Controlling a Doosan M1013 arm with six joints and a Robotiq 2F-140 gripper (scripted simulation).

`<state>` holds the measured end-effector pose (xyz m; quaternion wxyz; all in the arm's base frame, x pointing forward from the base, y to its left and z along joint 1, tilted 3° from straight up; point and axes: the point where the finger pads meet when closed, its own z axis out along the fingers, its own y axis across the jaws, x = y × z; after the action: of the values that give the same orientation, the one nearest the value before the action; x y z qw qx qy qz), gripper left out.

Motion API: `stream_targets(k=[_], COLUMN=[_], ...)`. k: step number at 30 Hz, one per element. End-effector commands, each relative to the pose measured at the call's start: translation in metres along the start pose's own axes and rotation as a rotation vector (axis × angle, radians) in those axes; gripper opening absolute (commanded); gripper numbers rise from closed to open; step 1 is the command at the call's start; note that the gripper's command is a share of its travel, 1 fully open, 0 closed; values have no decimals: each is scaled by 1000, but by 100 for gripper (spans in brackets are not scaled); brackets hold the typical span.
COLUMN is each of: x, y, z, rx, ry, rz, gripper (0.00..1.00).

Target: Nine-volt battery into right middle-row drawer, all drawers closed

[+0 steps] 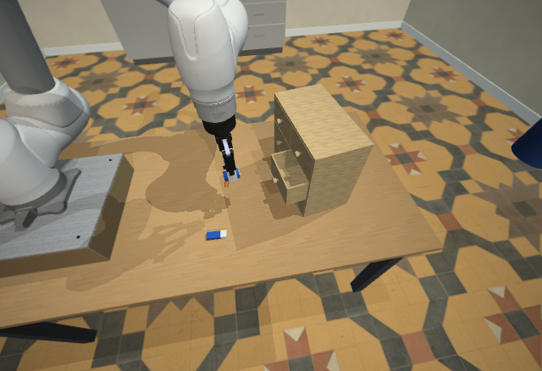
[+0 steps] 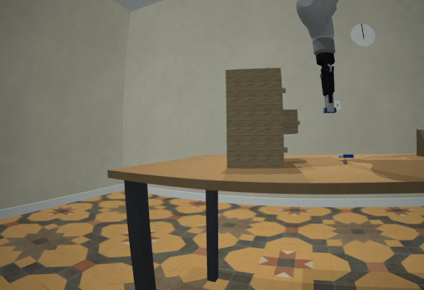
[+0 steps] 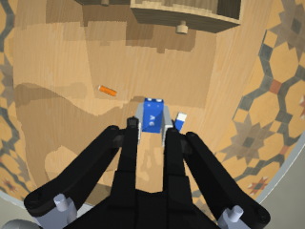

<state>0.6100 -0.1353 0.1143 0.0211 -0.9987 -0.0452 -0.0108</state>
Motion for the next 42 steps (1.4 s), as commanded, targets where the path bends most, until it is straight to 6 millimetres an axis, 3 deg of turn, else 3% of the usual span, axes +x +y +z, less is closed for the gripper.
stream_targets(k=[1, 13, 29, 42], x=[0, 0, 0, -4], y=[0, 0, 0, 0], z=[-9, -37, -38, -35], rx=[0, 0, 1, 1], ry=[0, 0, 28, 208], rz=[0, 0, 0, 0], gripper=[14, 14, 14, 14])
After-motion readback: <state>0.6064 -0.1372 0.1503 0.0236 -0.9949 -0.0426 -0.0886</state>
